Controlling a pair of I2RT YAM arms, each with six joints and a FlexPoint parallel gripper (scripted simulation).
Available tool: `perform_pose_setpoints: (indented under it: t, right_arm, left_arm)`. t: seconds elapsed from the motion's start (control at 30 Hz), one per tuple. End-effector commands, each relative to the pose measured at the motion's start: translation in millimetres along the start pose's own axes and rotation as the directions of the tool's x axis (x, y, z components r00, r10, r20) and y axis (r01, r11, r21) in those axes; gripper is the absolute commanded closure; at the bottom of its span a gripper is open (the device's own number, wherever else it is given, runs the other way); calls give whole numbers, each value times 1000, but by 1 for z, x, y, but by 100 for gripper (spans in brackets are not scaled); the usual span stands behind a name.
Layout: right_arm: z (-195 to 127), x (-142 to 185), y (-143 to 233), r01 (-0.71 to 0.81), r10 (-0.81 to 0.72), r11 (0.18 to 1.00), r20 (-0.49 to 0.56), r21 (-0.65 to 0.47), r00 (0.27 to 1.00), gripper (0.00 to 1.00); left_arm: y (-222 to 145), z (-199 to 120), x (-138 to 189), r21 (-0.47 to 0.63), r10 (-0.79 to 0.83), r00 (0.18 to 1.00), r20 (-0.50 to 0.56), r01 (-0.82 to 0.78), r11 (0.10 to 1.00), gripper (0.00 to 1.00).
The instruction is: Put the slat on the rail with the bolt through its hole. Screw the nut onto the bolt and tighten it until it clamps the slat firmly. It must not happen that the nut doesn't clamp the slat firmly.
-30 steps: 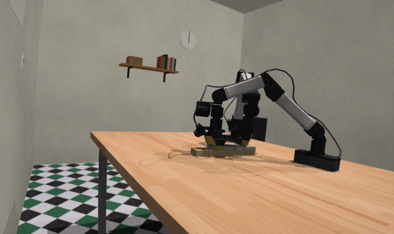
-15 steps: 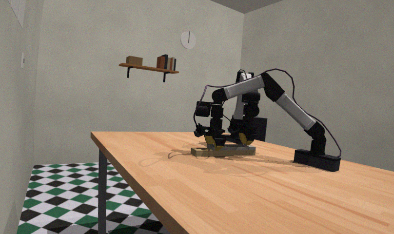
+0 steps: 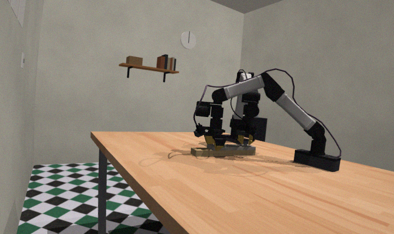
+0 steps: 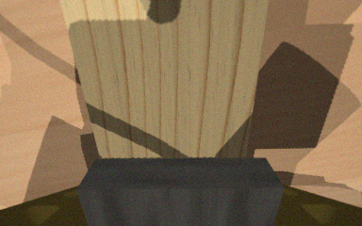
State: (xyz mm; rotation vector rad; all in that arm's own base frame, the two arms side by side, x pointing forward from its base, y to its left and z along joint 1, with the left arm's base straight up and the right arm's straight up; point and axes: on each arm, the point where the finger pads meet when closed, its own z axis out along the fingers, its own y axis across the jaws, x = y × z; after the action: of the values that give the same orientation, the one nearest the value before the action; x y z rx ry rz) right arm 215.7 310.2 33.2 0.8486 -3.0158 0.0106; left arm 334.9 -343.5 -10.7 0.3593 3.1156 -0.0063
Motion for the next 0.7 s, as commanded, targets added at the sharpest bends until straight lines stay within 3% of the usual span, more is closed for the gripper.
perform_pose_setpoints:
  t: [0.0,0.23,0.47,0.53,0.57,0.67]
  right_arm:
    - [-17,-6,3,339,-339,941,35,-7,940,64]
    - [-19,-6,3,673,-673,740,34,7,739,64]
    - [-21,-6,3,906,-906,423,31,21,422,64]
    - [-21,-6,3,906,-906,423,31,21,422,64]
    - [-21,-6,3,957,-957,289,31,26,288,64]
    - [-22,-6,3,991,-991,129,24,30,128,64]
  left_arm:
    - [-1,-7,-3,10,4,1000,17,-4,1000,32]
    - [-1,-7,-3,10,4,1000,17,-4,1000,32]
    - [-1,-7,-3,10,4,1000,17,-4,1000,32]
    - [-1,-7,-3,10,4,1000,17,-4,1000,32]
    - [-1,-7,-3,10,4,1000,17,-4,1000,32]
    - [-1,-7,-3,10,4,1000,17,-4,1000,32]
